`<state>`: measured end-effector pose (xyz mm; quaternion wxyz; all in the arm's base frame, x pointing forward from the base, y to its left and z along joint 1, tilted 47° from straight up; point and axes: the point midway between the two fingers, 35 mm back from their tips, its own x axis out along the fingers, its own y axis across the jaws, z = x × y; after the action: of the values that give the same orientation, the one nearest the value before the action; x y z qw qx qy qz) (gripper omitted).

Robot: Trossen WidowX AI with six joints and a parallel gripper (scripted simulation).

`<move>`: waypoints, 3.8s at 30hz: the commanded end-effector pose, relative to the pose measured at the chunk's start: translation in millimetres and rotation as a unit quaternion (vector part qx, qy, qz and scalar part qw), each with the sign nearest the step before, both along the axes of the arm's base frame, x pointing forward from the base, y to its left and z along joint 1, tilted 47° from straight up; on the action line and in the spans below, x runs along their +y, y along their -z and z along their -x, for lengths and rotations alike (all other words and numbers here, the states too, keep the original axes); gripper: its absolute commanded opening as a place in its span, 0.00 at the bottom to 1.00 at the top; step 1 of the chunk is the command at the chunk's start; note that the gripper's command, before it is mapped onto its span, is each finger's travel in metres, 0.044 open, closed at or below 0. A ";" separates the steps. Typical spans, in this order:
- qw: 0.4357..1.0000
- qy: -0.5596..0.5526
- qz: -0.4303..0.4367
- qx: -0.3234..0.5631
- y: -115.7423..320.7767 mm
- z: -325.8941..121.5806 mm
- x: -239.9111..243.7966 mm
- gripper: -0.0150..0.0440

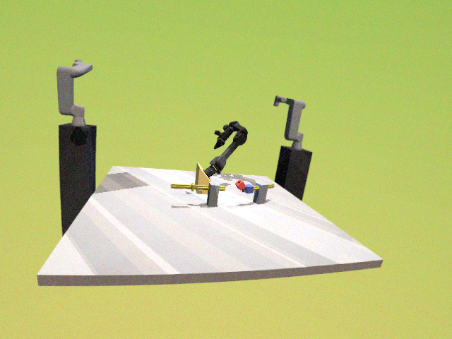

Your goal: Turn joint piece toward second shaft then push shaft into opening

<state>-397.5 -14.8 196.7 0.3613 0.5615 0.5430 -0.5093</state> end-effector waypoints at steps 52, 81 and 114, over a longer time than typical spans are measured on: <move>0.845 -0.445 0.049 -0.293 29.2 -517.6 -269.6 1.00; 0.705 -0.571 -0.170 -0.384 32.0 -664.5 -41.9 1.00; 0.282 -0.848 -0.078 -0.442 35.7 -665.2 -34.0 1.00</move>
<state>268.0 -49.1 162.0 0.7333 -0.0026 0.5312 0.4244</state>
